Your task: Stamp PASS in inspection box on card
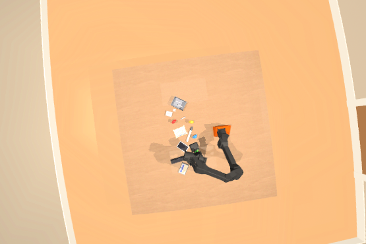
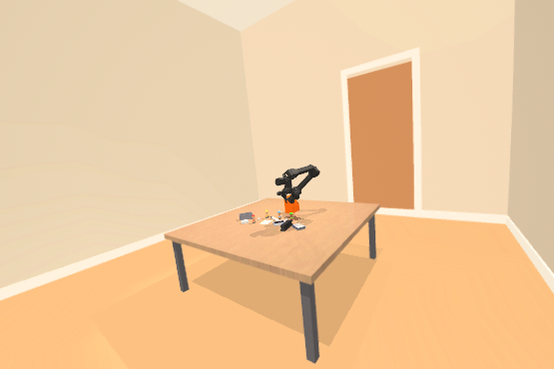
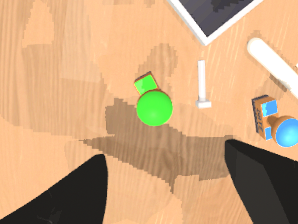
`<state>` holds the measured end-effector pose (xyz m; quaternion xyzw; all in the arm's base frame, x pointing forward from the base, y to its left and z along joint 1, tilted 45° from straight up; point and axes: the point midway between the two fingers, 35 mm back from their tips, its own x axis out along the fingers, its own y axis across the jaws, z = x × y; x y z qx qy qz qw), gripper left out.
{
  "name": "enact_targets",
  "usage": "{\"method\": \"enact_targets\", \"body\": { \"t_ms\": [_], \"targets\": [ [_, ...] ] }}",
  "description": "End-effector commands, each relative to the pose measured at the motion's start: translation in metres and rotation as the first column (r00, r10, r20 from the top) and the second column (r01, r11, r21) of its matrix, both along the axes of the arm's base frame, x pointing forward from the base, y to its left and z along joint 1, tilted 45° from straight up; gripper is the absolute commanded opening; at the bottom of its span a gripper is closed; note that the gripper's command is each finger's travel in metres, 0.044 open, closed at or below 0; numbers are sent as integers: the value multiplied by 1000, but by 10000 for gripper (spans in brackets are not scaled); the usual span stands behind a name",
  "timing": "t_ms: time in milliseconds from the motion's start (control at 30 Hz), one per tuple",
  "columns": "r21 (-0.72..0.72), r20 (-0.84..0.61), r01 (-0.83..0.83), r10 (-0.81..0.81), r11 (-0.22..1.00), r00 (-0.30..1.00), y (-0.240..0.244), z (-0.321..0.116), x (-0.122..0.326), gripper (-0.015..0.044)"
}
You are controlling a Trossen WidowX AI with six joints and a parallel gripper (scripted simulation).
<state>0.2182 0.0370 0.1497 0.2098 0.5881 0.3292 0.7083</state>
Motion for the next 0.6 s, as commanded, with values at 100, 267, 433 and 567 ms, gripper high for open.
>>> {"method": "enact_targets", "body": {
  "t_ms": [100, 267, 433, 567],
  "targets": [
    [4, -12, -8, 8, 1000, 1000, -4, 4, -3, 264],
    [4, -12, -8, 8, 1000, 1000, -4, 4, -3, 264],
    [5, -6, -5, 5, 1000, 1000, -3, 5, -3, 264],
    [5, -6, -5, 5, 1000, 1000, -3, 5, -3, 264]
  ]
}}
